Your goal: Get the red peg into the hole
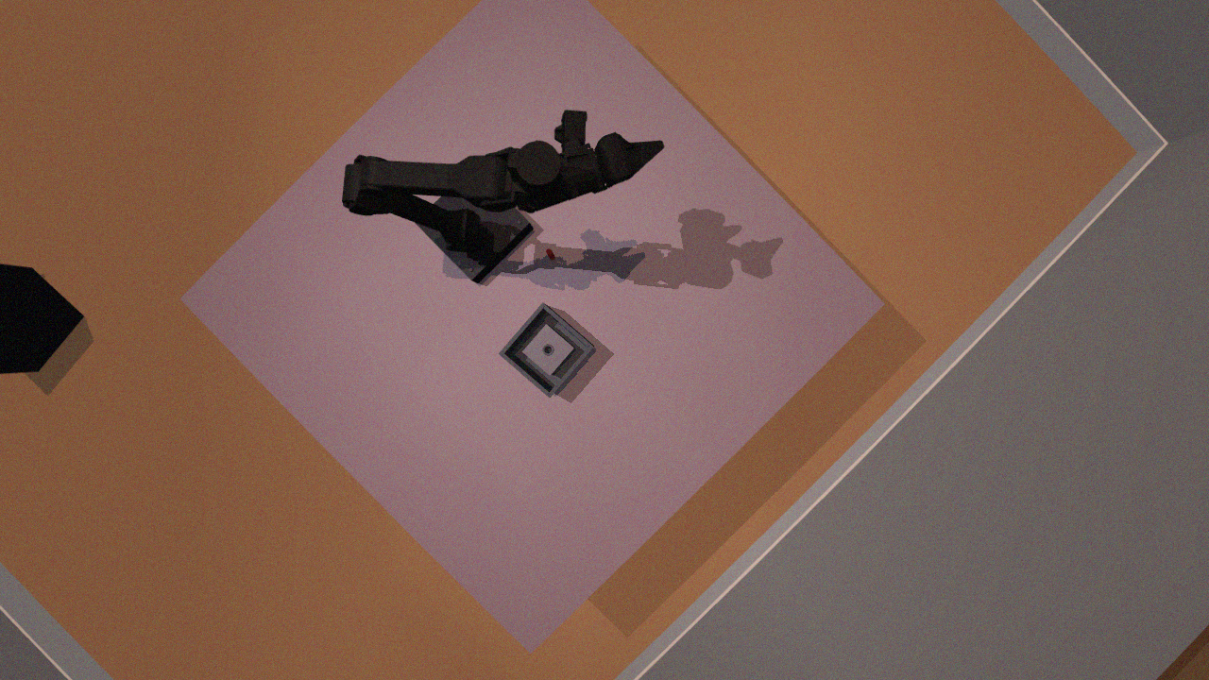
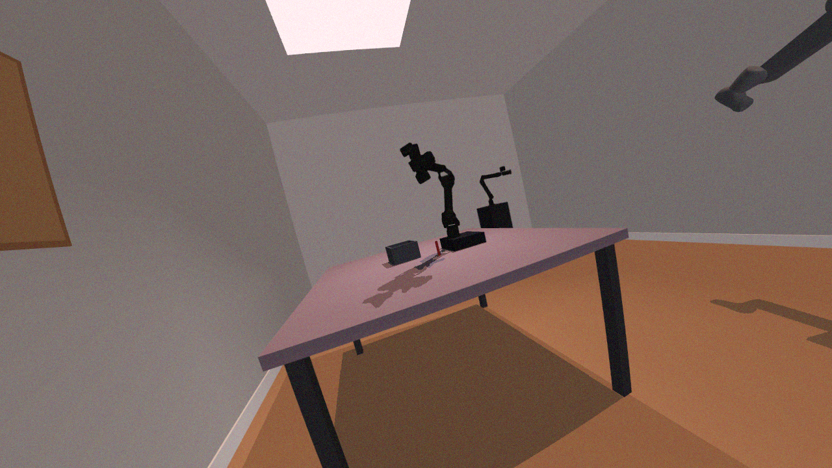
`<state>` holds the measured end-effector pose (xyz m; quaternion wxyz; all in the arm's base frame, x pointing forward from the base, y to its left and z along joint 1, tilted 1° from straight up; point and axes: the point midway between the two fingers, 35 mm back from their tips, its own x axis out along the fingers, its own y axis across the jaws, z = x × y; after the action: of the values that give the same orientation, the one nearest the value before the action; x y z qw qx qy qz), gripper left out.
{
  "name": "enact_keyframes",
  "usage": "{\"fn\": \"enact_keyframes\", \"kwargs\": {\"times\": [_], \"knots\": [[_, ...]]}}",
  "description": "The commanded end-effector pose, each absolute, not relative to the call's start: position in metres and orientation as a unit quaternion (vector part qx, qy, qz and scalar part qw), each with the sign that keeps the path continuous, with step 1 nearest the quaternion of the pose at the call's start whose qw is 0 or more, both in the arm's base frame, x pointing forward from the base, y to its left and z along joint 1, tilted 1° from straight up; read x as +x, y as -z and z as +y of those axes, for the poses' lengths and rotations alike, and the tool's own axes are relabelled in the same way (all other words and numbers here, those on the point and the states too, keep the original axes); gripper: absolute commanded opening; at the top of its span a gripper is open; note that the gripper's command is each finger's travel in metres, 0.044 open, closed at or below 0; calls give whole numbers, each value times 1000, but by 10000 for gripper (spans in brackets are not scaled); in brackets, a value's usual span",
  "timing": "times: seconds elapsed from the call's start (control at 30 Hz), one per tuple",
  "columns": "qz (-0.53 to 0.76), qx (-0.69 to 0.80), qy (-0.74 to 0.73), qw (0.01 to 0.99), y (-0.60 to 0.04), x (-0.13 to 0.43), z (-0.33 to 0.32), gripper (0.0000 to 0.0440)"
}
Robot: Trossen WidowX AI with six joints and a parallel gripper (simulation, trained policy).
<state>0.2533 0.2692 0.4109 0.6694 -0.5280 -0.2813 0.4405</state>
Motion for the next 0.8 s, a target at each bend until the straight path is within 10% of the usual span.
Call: {"fn": "enact_keyframes", "kwargs": {"times": [0.0,0.77], "knots": [[-237,-502,-456,696,-397,254,269,440],[83,-310,-474,820,-305,256,256,440]]}}
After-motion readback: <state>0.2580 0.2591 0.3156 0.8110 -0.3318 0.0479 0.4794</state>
